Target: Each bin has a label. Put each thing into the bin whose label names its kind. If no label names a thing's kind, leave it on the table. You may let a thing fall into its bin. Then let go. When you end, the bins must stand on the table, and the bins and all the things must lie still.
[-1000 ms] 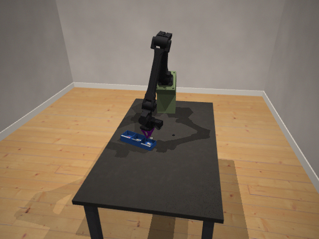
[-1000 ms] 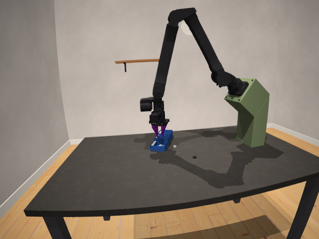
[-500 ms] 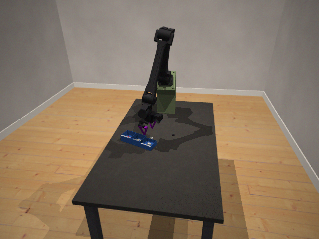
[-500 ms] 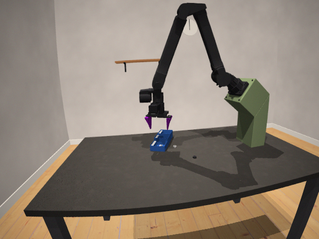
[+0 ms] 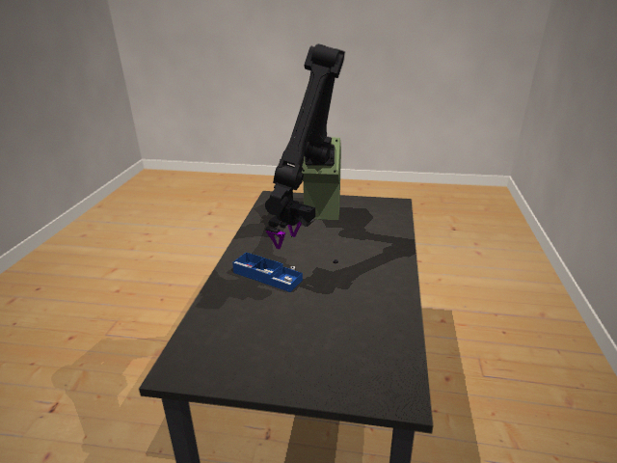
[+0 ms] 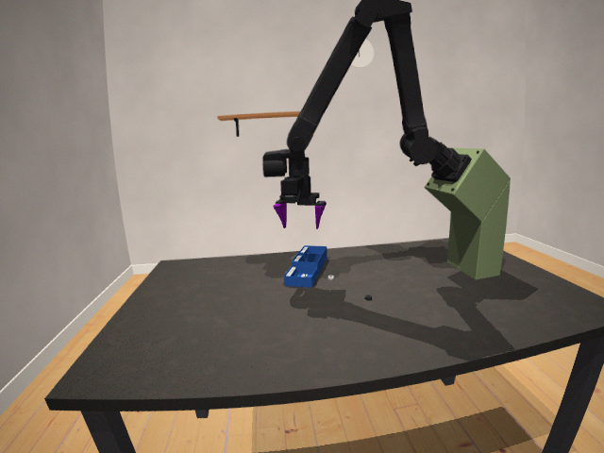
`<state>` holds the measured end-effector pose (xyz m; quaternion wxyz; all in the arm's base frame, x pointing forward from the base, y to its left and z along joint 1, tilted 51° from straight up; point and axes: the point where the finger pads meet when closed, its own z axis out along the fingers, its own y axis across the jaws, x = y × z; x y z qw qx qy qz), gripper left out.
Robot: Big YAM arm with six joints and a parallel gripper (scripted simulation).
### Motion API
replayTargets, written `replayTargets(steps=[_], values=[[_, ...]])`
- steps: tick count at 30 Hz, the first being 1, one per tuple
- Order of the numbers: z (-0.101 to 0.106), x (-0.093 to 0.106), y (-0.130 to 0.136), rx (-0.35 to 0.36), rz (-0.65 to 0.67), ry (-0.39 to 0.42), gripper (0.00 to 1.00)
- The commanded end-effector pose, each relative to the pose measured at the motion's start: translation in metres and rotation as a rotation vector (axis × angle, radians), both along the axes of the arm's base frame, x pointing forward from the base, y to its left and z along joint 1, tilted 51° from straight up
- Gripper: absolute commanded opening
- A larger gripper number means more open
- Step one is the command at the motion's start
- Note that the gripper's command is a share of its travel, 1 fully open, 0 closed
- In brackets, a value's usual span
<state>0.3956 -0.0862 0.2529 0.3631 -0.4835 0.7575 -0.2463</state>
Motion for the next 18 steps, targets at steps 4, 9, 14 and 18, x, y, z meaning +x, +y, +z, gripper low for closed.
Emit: replayTargets(steps=[4,9,14,18], values=[[0.041,-0.016,-0.003,-0.023,0.002,-0.042,1.0],[0.052,-0.029,-0.002,-0.024,0.002,-0.044,1.0],[0.06,-0.039,-0.002,-0.026,0.002,-0.045,1.0],[0.024,-0.038,0.004,0.001,0.016,0.026,1.0]])
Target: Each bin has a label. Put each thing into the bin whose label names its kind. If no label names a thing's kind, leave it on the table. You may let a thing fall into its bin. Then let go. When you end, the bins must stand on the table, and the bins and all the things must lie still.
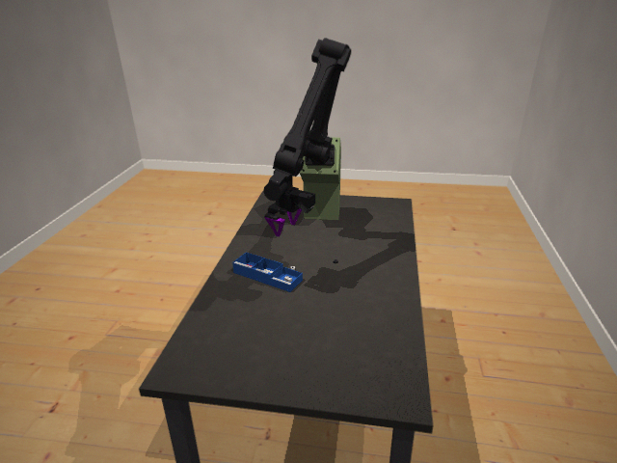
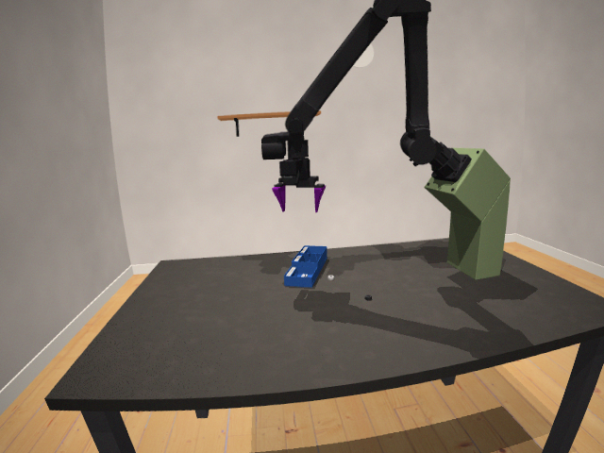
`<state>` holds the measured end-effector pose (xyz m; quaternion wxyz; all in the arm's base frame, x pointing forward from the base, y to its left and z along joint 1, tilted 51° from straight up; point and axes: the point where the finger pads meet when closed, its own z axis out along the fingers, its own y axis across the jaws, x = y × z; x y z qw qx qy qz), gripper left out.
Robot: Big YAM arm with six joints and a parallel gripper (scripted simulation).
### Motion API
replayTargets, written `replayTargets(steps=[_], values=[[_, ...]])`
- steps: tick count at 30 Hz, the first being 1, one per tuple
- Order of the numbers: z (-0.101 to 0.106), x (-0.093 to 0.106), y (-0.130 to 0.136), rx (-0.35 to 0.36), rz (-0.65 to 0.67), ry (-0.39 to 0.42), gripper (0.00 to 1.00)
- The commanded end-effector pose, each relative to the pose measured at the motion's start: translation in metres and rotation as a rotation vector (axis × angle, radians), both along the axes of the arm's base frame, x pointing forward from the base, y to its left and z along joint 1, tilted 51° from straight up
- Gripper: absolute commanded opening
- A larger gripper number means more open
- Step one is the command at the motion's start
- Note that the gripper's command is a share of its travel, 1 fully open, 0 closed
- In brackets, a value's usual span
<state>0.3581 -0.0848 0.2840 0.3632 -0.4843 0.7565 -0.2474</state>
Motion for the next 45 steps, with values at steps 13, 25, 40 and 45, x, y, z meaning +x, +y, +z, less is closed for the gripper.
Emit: replayTargets(steps=[13,25,40,45], values=[[0.013,0.002,0.0,-0.007,0.004,-0.019,1.0],[0.013,0.002,0.001,-0.007,0.004,-0.019,1.0],[0.013,0.002,0.001,-0.007,0.004,-0.019,1.0],[0.013,0.002,0.0,-0.007,0.004,-0.019,1.0]])
